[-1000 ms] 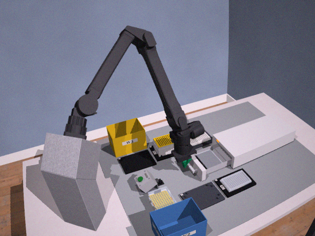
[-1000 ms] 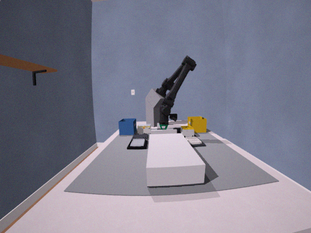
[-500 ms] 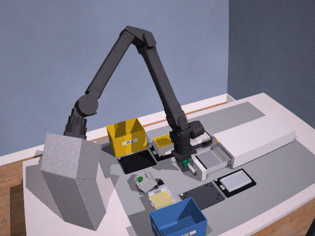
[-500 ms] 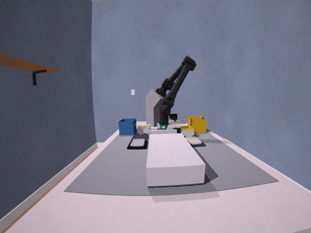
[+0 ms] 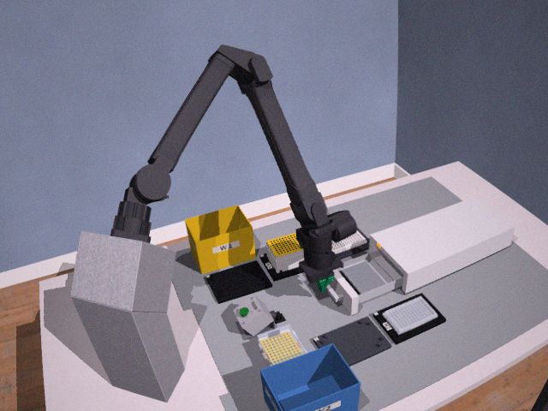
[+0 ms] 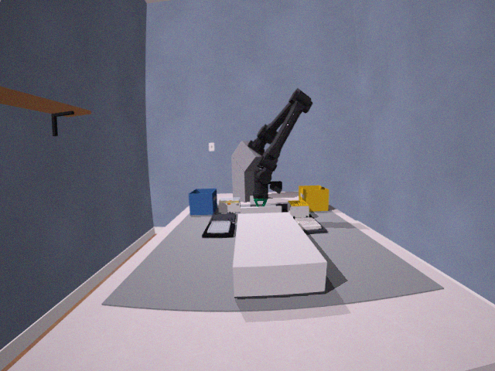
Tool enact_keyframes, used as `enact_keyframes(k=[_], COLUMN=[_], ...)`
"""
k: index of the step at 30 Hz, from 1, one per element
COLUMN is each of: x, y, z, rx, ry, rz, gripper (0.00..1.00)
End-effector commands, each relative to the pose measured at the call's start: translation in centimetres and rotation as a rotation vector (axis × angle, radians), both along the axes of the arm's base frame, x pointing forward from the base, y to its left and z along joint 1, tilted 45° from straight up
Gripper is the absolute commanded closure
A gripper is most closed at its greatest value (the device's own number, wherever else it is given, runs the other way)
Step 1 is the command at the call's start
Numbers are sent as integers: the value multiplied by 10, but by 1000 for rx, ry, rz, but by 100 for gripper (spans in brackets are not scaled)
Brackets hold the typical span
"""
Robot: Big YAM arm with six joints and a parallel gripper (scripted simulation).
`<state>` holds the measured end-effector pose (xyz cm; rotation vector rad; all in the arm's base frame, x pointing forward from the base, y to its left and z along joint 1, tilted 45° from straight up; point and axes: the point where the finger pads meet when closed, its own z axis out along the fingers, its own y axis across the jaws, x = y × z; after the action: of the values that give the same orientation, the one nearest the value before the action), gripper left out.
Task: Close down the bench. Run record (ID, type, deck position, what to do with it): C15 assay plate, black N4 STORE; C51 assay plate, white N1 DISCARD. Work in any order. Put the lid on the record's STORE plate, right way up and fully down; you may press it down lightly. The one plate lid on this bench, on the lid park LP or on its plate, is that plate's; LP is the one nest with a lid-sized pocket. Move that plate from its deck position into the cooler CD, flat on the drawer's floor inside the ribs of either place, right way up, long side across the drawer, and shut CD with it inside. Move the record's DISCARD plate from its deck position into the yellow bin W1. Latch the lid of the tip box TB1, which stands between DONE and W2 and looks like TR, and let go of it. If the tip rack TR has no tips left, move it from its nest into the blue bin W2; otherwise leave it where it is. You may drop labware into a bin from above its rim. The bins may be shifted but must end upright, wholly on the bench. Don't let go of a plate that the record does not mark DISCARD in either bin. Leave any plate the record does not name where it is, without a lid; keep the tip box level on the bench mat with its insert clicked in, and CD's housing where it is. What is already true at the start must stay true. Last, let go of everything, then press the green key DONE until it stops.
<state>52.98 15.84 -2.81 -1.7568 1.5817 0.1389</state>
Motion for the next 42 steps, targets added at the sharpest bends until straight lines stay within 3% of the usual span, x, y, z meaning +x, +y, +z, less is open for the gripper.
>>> enact_keyframes(k=[1,3,27,42], x=[8,7,38,37], y=[-12,-4,-16,-13], z=[-4,-3,11,11], rx=[-2,-1,-1,-1], ry=[12,14,-5,-5], rz=[-15,-1,-23,-19], gripper=[100,100,100,100])
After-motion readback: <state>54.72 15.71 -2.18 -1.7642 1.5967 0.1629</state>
